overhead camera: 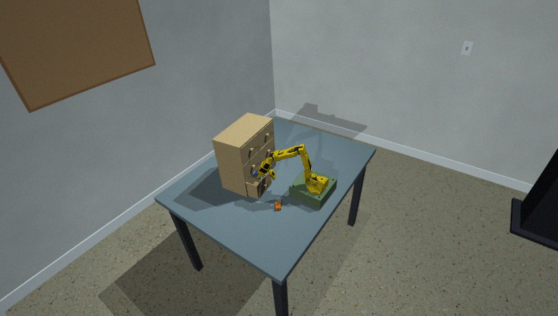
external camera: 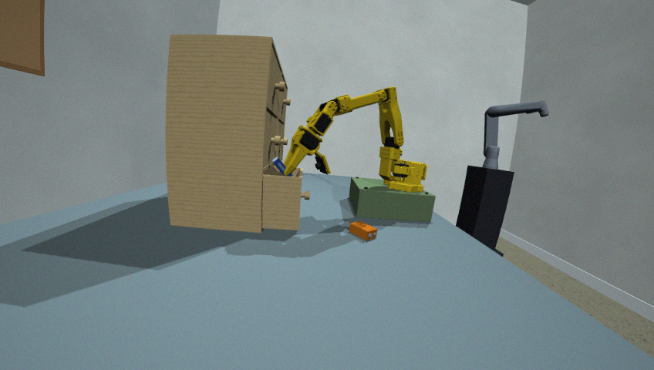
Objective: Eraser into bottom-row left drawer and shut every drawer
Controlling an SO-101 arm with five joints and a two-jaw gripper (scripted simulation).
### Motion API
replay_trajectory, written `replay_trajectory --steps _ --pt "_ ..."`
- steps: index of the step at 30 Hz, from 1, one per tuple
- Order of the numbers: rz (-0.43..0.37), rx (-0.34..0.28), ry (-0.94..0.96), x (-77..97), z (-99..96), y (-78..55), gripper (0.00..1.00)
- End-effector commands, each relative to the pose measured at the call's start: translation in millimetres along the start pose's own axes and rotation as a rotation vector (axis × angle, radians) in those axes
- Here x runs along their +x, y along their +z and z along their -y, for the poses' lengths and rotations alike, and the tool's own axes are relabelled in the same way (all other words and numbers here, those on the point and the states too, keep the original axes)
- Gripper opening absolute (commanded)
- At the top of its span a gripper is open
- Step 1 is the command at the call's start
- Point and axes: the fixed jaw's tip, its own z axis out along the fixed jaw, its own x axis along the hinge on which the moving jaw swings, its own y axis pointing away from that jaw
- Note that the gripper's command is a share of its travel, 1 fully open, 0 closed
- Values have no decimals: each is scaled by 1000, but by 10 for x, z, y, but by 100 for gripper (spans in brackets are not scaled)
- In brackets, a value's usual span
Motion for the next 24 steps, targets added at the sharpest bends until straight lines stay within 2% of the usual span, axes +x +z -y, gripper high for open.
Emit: replay_trajectory --steps 1,18,24 --pt "17 6 -9 -53 29 28 0" --pt "17 6 -9 -53 29 28 15" --pt "17 6 -9 -53 29 28 17"
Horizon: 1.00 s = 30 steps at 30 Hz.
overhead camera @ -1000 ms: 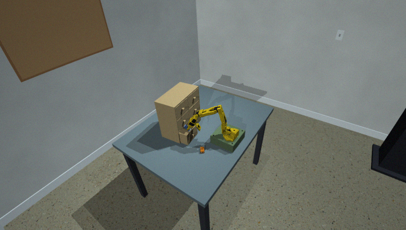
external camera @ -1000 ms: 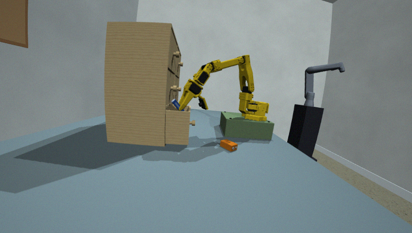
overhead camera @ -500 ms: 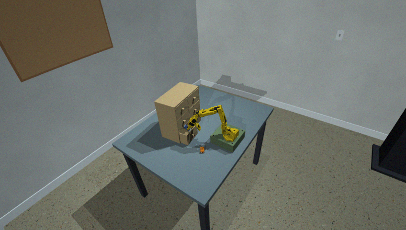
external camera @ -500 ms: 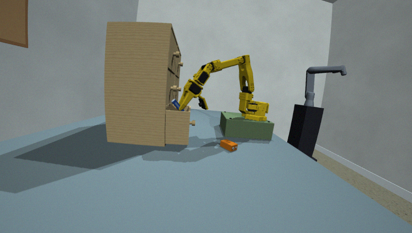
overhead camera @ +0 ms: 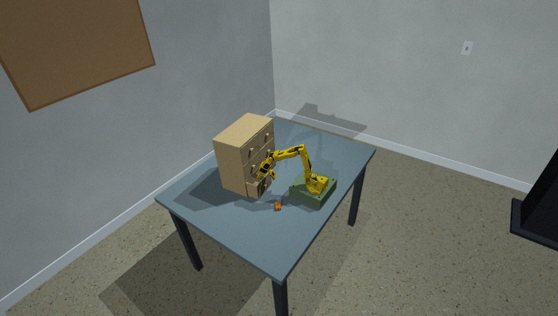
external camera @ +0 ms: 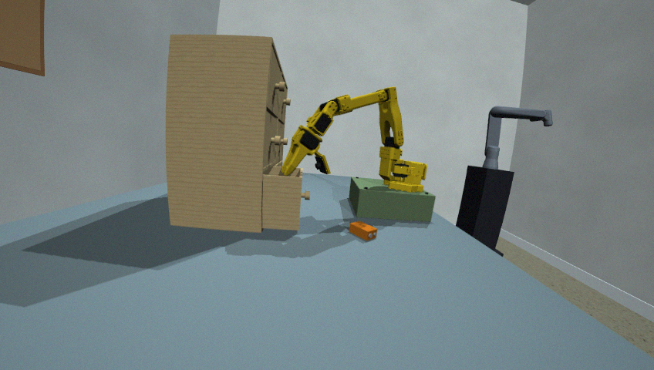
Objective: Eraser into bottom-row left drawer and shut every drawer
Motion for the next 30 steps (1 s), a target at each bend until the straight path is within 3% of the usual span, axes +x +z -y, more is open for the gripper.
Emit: replay_trajectory --steps 1,30 --pt "18 6 -9 -55 29 29 17" --pt "18 6 -9 -55 29 29 31"
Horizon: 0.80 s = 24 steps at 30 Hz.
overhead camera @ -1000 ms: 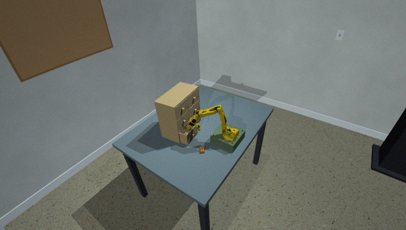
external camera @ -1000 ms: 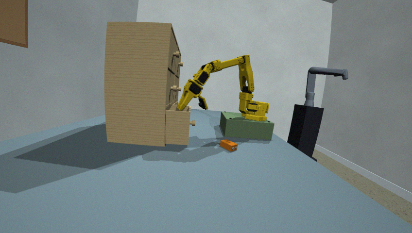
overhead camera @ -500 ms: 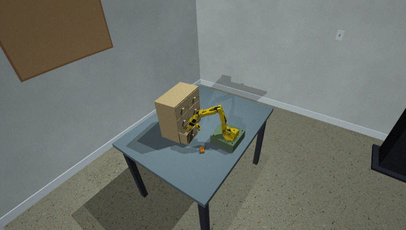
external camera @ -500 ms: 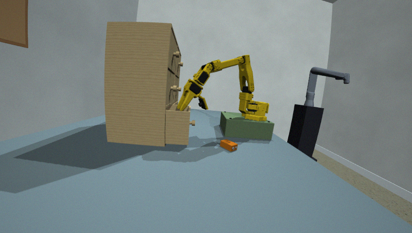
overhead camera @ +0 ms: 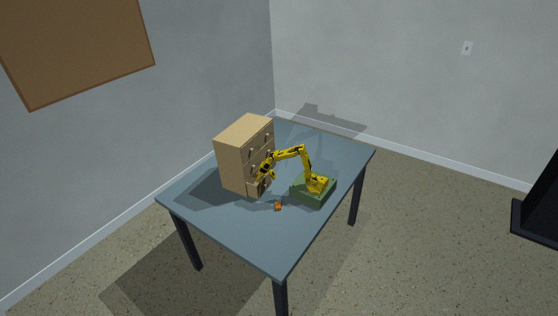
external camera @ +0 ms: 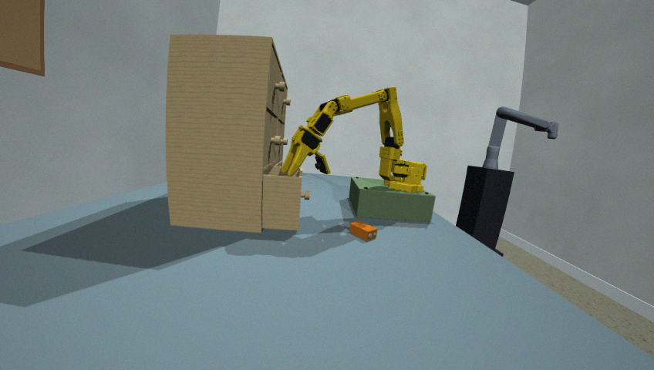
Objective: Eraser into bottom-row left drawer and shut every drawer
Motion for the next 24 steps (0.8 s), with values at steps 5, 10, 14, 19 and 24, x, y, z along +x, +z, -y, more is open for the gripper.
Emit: replay_trajectory --steps 5,10,14,19,24 --pt "19 6 2 16 28 -72 31" --pt "19 5 14 80 27 -180 31" --pt "19 5 23 126 26 -271 31" --pt "19 5 24 130 25 -280 31" --pt "19 5 24 130 25 -280 31"
